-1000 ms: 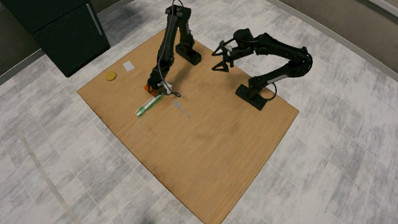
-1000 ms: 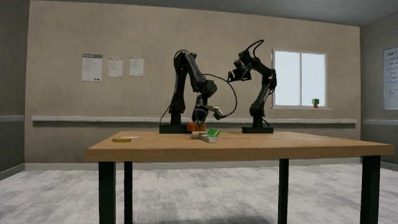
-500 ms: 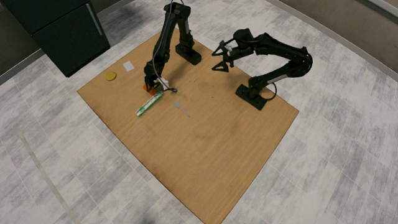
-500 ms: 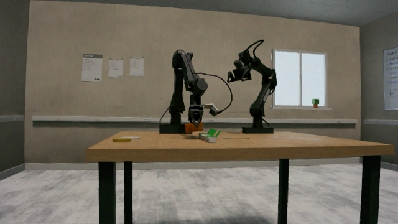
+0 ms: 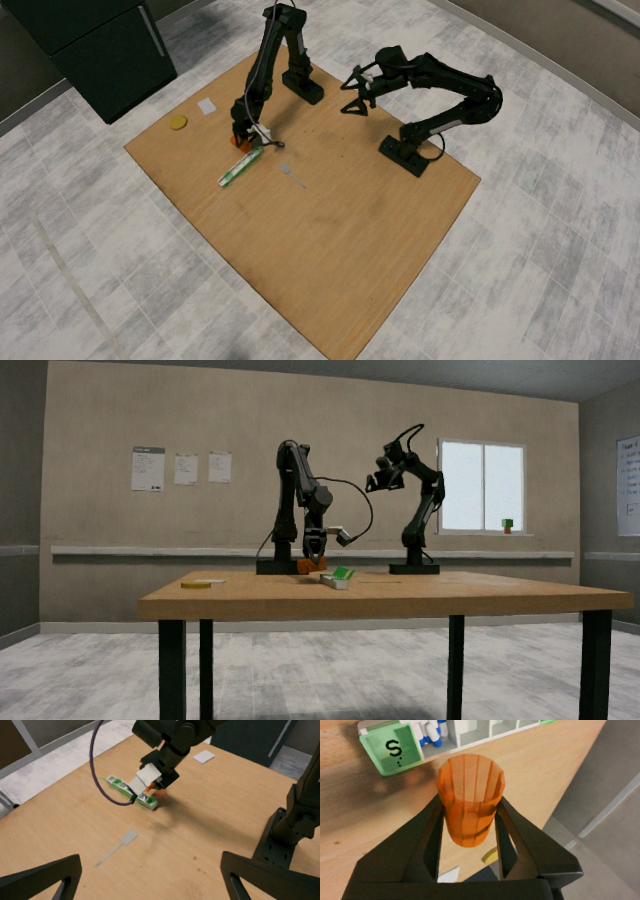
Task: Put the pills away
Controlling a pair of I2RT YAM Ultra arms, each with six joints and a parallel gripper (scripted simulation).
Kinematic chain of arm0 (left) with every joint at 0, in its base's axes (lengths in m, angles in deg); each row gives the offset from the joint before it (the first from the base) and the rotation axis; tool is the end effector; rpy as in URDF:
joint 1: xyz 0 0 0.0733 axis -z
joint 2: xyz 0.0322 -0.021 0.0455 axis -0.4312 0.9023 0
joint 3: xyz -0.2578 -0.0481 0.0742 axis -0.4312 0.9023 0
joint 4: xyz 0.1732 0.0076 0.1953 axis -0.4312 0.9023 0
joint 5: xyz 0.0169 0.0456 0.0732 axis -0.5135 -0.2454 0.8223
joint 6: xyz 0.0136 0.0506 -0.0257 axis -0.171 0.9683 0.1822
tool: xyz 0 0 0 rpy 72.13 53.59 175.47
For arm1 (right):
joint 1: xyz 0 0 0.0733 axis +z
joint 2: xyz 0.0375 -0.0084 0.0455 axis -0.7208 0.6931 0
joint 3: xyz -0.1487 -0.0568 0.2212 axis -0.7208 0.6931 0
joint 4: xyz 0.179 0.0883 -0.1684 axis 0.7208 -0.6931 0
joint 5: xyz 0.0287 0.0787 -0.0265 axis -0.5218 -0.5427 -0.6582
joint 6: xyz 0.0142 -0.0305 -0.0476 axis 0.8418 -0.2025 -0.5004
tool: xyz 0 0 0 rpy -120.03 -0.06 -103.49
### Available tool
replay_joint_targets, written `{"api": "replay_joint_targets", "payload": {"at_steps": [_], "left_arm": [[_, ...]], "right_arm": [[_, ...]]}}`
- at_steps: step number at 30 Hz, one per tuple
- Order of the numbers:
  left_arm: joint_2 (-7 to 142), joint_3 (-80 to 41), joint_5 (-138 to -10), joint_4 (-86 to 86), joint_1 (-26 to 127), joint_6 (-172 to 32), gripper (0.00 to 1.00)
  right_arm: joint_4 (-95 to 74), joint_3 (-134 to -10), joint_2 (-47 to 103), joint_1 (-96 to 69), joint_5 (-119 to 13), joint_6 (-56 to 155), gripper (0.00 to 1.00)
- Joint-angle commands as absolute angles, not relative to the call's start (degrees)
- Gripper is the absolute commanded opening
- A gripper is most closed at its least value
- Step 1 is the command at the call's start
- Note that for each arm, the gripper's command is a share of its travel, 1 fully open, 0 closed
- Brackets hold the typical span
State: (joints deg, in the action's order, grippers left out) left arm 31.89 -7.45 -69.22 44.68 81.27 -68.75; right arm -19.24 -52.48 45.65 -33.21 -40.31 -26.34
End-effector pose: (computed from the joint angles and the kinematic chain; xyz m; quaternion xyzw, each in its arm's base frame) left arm 0.0937 -0.1330 0.3637 0.4029 0.7875 -0.2050 0.4188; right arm 0.3301 0.0706 0.1333 -0.6637 0.7025 -0.1872 0.1757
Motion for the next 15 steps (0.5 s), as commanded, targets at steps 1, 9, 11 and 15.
{"api": "replay_joint_targets", "payload": {"at_steps": [1,9,11,15], "left_arm": [[32.1,-9.3,-69.2,44.2,81.5,-68.9,1.0],[32.1,-9.3,-69.2,44.2,81.5,-68.9,1.0],[32.1,-9.3,-69.2,44.2,81.5,-68.9,1.0],[32.1,-9.3,-69.2,44.2,81.5,-68.9,1.0]], "right_arm": [[-18.6,-51.9,44.4,-33.3,-41.9,-26.7,0.36],[-18.6,-50.6,42.2,-39.8,-58.2,-29.7,0.36],[-19.1,-50.4,42.1,-42.3,-60.9,-30.0,0.36],[-19.4,-51.2,42.9,-43.6,-61.7,-30.8,0.36]]}}
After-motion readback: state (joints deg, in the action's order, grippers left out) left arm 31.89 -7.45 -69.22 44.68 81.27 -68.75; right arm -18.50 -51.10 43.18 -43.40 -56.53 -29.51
